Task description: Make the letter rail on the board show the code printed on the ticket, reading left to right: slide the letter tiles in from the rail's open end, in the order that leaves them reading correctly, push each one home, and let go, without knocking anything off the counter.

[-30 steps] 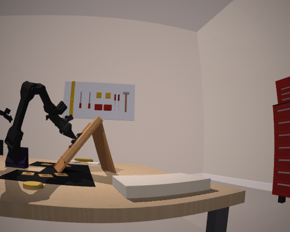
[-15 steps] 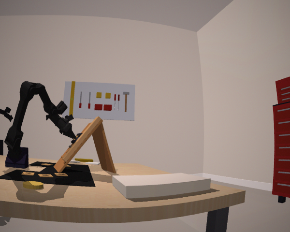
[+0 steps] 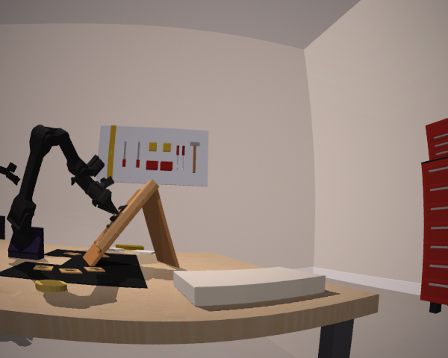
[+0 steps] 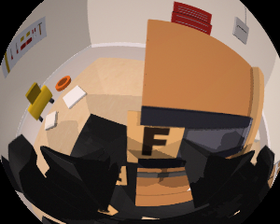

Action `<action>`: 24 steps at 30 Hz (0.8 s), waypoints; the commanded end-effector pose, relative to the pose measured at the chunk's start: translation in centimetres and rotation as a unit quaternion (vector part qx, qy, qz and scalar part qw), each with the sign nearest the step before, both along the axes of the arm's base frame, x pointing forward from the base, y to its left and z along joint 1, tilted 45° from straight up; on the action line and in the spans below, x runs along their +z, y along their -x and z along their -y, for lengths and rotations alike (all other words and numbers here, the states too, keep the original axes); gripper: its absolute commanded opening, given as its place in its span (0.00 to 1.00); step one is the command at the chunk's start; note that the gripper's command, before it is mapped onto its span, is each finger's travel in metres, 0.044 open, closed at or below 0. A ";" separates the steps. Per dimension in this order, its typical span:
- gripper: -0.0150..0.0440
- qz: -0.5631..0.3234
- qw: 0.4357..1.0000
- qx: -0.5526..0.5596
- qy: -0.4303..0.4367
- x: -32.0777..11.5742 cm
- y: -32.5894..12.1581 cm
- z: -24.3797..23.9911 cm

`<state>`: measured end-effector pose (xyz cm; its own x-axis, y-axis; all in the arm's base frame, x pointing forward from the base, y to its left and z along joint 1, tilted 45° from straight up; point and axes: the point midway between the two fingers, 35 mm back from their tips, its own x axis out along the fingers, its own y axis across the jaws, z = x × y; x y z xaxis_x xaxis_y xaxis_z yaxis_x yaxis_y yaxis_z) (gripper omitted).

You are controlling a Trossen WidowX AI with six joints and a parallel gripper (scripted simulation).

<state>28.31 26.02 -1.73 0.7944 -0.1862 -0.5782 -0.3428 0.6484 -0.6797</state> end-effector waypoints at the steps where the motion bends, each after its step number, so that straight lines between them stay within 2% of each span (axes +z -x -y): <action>1: 0.25 -0.002 1.000 0.002 0.000 0.0 0.0 0.1; 24: 0.25 -0.002 1.000 0.002 0.001 0.9 -0.5 0.9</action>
<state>28.79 25.25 -0.80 0.7949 -0.1856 -0.5777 -0.3428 0.6482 -0.6799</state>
